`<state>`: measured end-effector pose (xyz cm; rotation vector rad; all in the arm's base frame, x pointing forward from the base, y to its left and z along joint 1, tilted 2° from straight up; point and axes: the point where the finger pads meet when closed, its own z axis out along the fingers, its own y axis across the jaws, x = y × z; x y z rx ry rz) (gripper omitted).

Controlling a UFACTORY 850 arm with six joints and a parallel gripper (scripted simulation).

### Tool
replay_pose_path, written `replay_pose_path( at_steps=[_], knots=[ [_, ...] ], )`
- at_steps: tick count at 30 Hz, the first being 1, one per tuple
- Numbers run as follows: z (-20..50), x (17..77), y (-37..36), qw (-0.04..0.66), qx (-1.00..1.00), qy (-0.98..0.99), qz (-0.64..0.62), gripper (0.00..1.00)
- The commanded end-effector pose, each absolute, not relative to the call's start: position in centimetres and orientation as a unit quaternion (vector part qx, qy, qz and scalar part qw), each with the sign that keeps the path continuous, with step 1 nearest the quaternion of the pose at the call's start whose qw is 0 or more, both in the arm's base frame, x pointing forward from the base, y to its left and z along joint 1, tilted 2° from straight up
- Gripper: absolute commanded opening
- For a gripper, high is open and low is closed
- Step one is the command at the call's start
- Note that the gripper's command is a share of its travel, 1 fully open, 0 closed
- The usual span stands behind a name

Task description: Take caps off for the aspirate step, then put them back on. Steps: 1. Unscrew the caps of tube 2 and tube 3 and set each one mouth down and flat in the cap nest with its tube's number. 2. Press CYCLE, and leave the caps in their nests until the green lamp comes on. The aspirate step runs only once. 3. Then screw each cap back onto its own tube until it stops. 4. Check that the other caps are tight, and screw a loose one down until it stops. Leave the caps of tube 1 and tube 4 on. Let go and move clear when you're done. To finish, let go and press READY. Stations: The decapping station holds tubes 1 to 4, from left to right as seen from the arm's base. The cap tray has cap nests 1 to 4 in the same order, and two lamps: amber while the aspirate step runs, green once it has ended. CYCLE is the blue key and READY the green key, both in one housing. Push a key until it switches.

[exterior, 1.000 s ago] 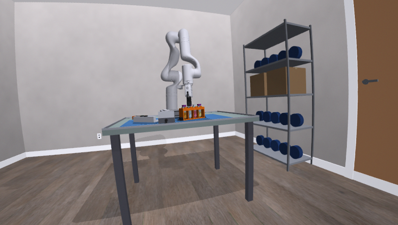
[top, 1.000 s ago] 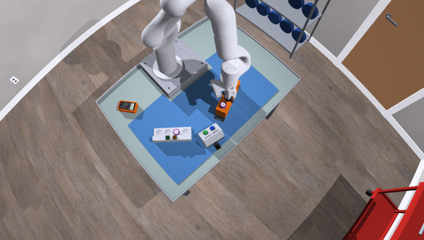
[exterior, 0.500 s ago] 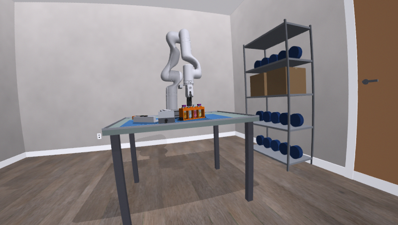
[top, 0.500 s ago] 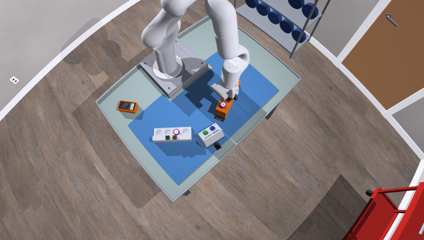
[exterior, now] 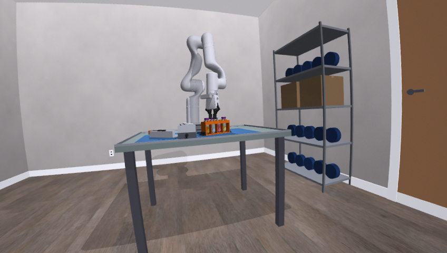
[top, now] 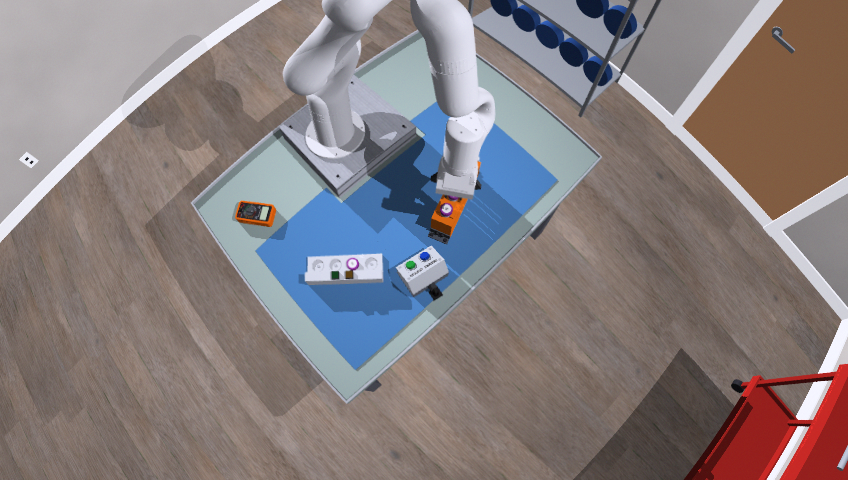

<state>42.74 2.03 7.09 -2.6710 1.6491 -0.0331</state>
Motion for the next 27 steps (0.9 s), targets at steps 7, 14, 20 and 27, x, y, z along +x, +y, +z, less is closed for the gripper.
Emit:
replay_pose_path(
  at_steps=[7,14,20,27],
  knots=[
    [7.18,42.83,2.01,0.020,-0.956,0.293,-0.001,0.00],
    [7.18,42.83,2.01,0.020,-0.959,0.283,-0.001,0.00],
    [7.18,42.83,2.01,0.020,-0.959,0.283,-0.001,0.46],
    [7.17,42.82,2.01,0.020,-0.946,0.323,0.000,0.46]
  ],
)
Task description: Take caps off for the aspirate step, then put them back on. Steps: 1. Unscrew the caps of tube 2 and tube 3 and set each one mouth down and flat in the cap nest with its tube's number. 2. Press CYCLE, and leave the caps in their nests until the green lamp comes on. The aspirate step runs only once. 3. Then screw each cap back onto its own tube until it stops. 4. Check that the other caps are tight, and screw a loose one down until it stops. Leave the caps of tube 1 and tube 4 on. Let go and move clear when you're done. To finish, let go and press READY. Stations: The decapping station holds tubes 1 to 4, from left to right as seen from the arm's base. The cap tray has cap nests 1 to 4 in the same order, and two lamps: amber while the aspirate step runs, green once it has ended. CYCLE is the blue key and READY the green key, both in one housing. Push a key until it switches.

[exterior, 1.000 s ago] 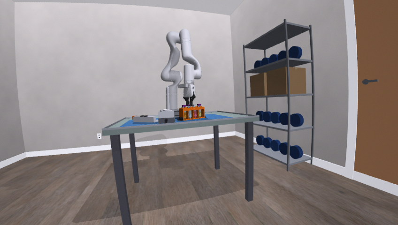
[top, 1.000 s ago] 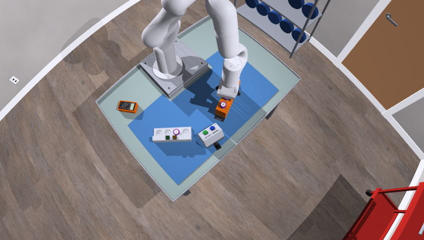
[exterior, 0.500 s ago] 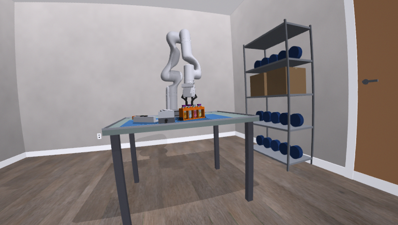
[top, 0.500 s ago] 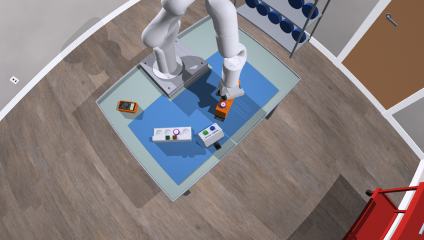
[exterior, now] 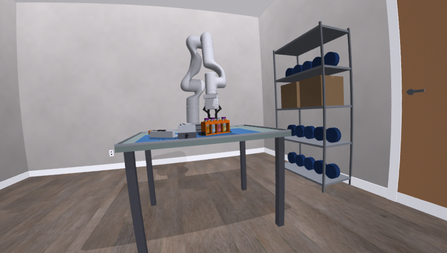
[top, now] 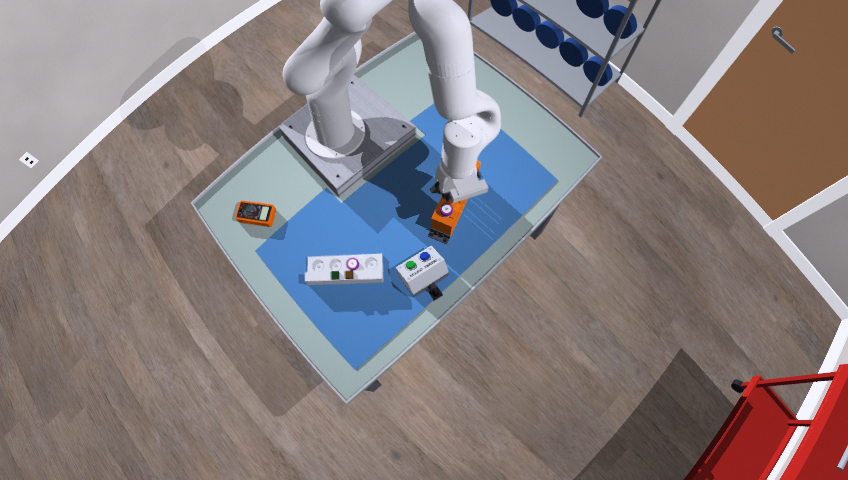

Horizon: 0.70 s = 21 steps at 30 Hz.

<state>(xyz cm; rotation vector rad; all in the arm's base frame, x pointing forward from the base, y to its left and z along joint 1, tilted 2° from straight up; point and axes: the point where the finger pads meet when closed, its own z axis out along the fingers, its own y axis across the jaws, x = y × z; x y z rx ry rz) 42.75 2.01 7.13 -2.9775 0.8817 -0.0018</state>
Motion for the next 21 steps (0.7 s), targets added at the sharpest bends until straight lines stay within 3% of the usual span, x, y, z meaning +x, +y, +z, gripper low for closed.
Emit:
replay_pose_path(
  at_steps=[1,21],
  knots=[
    [7.17,42.82,2.01,0.020,-0.932,0.362,0.001,0.46],
    [7.17,42.82,2.01,0.016,-0.612,0.791,0.011,0.46]
  ],
)
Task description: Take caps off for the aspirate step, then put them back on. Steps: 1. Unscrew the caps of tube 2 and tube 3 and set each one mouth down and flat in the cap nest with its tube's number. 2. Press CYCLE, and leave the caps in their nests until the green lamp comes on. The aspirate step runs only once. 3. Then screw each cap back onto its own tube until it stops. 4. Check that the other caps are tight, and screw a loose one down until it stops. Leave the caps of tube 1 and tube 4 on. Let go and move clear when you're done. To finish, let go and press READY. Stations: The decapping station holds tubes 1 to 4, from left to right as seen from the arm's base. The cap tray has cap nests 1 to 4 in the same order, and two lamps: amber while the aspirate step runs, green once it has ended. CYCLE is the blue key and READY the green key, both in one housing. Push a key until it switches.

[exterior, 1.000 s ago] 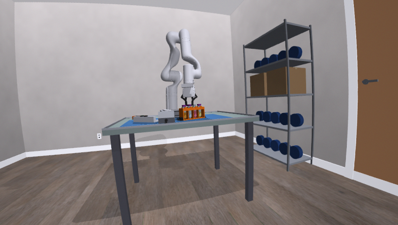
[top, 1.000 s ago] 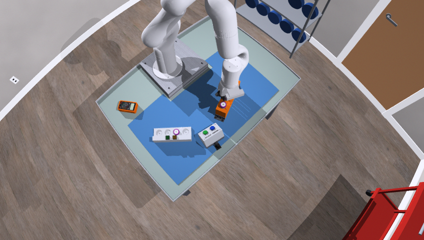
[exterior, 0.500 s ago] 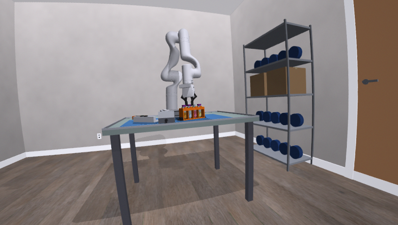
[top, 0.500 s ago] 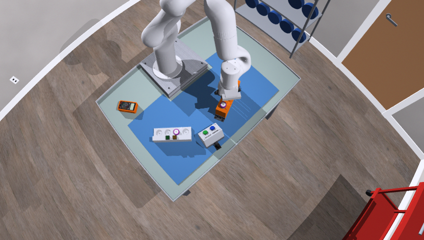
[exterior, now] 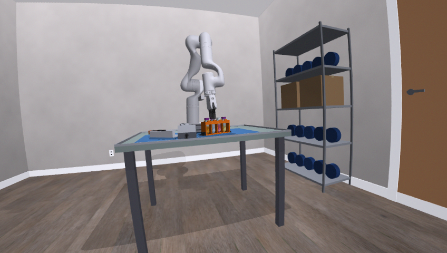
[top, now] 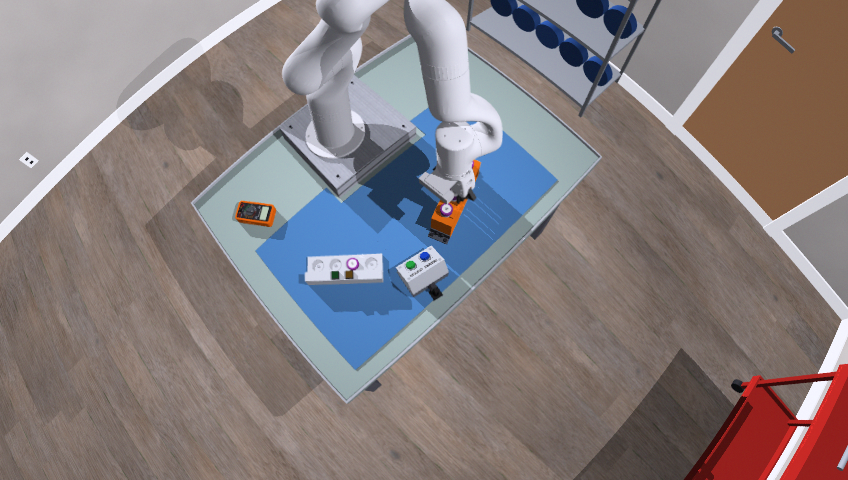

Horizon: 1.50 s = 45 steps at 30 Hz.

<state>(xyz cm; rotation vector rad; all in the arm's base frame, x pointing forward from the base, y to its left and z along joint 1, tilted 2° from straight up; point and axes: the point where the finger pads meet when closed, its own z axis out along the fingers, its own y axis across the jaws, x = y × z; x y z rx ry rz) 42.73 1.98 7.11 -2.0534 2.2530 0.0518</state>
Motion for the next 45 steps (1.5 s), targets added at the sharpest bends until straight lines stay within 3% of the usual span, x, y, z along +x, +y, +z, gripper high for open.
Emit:
replay_pose_path(
  at_steps=[1,13,14,28,45],
  knots=[
    [7.17,42.82,2.01,0.016,-0.579,0.815,0.011,0.46],
    [7.17,42.82,2.01,0.015,-0.478,0.878,0.013,0.46],
    [7.17,42.82,2.01,0.015,-0.478,0.878,0.013,0.00],
    [7.17,42.82,2.01,0.015,-0.478,0.878,0.013,0.00],
    [7.22,42.82,2.02,0.018,-0.766,0.642,0.007,0.00]
  ],
)
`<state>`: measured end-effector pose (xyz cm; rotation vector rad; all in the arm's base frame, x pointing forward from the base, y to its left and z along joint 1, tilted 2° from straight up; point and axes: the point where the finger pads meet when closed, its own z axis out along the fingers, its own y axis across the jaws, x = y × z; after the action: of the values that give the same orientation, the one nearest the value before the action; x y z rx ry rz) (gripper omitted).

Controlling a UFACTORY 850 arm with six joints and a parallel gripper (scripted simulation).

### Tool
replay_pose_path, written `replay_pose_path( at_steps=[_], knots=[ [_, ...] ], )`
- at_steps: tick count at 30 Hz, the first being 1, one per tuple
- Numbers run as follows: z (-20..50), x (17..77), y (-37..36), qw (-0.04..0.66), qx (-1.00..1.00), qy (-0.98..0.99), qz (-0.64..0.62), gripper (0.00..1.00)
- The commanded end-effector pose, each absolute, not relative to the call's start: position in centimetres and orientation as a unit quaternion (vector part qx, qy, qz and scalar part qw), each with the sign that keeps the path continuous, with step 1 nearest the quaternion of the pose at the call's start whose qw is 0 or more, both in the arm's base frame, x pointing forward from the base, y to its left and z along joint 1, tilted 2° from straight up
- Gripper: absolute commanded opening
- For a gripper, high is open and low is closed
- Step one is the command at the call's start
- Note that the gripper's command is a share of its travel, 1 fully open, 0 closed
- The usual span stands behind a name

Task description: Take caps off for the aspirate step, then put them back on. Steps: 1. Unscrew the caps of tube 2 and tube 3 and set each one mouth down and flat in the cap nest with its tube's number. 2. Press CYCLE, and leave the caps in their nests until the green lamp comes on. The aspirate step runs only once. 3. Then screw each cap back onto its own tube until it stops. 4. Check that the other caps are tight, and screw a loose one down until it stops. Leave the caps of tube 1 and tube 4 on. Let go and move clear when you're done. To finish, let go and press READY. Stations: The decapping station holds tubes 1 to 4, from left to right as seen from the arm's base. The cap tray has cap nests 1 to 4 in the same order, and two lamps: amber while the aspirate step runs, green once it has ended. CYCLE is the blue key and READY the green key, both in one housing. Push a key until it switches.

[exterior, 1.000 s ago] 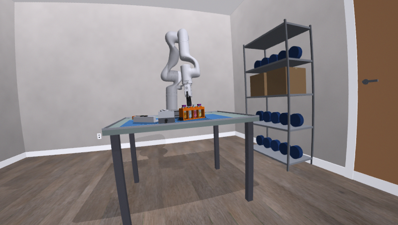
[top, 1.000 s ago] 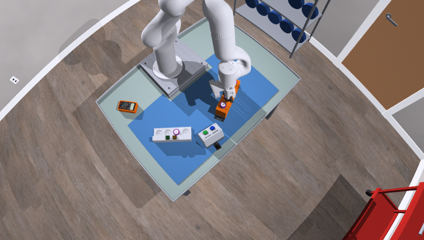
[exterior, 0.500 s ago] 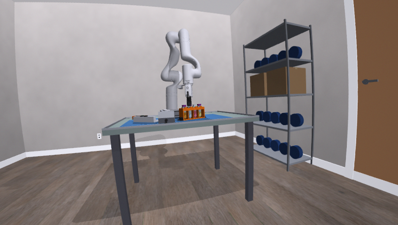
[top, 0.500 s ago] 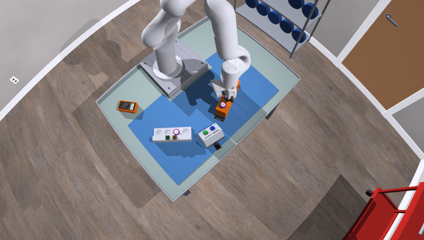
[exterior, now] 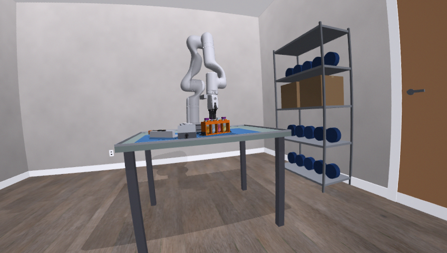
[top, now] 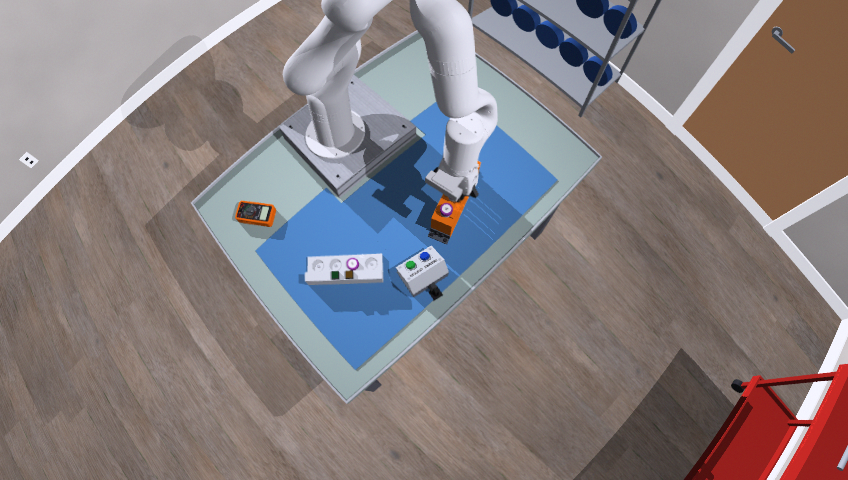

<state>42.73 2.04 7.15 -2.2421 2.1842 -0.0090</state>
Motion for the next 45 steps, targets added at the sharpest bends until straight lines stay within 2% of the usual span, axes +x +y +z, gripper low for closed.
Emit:
replay_pose_path(
  at_steps=[1,18,25,26,36,45],
  knots=[
    [7.22,42.82,2.02,0.018,-0.782,0.623,0.006,0.00],
    [7.26,42.82,2.01,0.020,-0.956,0.293,-0.001,0.00],
    [7.26,42.82,2.01,0.020,-0.959,0.283,-0.001,0.00],
    [7.26,42.82,2.01,0.020,-0.959,0.283,-0.001,0.46],
    [7.26,42.82,2.02,0.019,-0.959,0.283,-0.001,0.46],
    [7.24,42.82,2.01,0.019,-0.859,0.511,0.004,0.46]
  ],
)
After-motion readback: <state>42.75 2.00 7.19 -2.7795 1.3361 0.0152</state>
